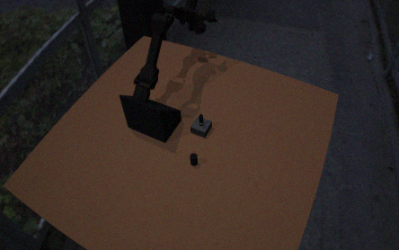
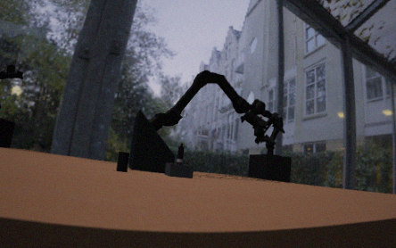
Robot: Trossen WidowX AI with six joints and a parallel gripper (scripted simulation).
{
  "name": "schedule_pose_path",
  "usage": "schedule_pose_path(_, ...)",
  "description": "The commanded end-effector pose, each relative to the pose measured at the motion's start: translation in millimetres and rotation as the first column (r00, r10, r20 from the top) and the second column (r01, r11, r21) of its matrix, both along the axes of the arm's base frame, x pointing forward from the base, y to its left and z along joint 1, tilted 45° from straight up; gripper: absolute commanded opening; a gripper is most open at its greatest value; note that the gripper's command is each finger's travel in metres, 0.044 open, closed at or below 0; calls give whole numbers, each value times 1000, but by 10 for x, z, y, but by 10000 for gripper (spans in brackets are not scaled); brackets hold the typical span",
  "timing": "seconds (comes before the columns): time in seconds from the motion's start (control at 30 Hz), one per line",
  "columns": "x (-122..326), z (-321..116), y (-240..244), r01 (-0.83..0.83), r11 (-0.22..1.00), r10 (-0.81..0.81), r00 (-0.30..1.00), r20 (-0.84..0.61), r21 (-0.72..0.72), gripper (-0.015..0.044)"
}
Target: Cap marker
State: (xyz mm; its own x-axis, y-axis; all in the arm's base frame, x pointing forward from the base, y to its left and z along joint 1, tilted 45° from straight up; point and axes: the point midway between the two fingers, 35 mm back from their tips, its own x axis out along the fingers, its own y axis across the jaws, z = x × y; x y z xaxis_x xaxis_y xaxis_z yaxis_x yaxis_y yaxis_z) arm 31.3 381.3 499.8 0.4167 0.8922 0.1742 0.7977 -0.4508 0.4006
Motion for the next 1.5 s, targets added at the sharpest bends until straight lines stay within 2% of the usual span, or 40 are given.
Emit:
schedule_pose_path(0.0,20,-10,4,5,1000,-5,1000,1,-4,374)
schedule_pose_path(0.17,422,-252,113,99,988,-89,993,83,-120,252)
schedule_pose_path(0.33,713,-522,242,175,946,-106,962,250,-272,252)
schedule_pose_path(0.43,1082,-852,335,265,863,-70,906,418,-431,252)
schedule_pose_path(0.57,1598,-1313,353,371,707,57,818,572,-602,252)
schedule_pose_path(0.73,2134,-1814,246,453,514,251,733,633,-728,252)
schedule_pose_path(0.87,2519,-2200,80,491,365,413,676,610,-791,252)
schedule_pose_path(1.03,2951,-2687,-224,503,197,587,626,512,-841,252)
schedule_pose_path(1.3,3527,-3563,-998,440,-32,786,565,250,-897,252)
schedule_pose_path(1.47,3752,-4091,-1639,406,-124,907,416,62,-906,252)
